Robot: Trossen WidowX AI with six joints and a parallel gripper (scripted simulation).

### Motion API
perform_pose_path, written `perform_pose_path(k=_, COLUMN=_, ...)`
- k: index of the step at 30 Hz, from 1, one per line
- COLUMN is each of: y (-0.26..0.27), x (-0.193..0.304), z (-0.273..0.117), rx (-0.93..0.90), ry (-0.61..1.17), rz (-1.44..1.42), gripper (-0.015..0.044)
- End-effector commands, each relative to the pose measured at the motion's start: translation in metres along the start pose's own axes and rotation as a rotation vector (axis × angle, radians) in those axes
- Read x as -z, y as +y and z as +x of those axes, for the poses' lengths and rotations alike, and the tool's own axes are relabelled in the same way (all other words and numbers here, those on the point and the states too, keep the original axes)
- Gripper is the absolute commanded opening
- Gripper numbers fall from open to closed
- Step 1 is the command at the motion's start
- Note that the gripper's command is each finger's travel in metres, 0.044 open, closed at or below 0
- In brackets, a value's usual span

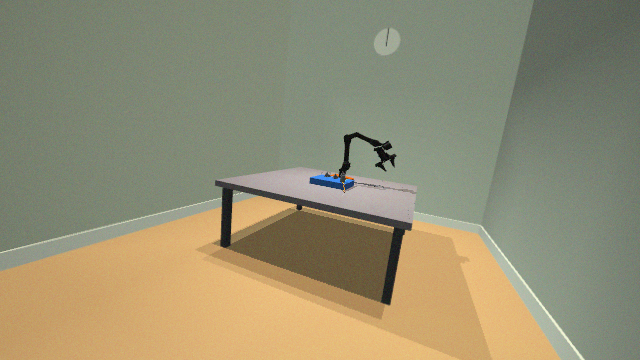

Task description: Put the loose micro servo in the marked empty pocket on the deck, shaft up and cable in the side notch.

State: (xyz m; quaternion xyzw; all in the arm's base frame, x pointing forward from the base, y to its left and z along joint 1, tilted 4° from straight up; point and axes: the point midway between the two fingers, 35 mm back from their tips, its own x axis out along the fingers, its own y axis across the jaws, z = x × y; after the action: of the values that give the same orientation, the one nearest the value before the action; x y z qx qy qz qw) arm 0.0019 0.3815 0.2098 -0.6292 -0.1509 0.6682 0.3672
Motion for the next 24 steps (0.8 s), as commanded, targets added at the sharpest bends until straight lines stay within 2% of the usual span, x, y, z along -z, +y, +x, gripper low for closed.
perform_pose_path(k=1, y=0.000, x=0.001, z=0.000, rx=0.000, ry=0.001, rz=0.005, gripper=0.0426)
perform_pose_path(k=2, y=0.000, x=0.002, z=0.000, rx=-0.001, ry=0.004, rz=0.016, gripper=0.0440)
perform_pose_path(k=24, y=-0.010, x=0.070, z=0.003, rx=-0.015, ry=0.141, rz=0.689, gripper=0.0440)
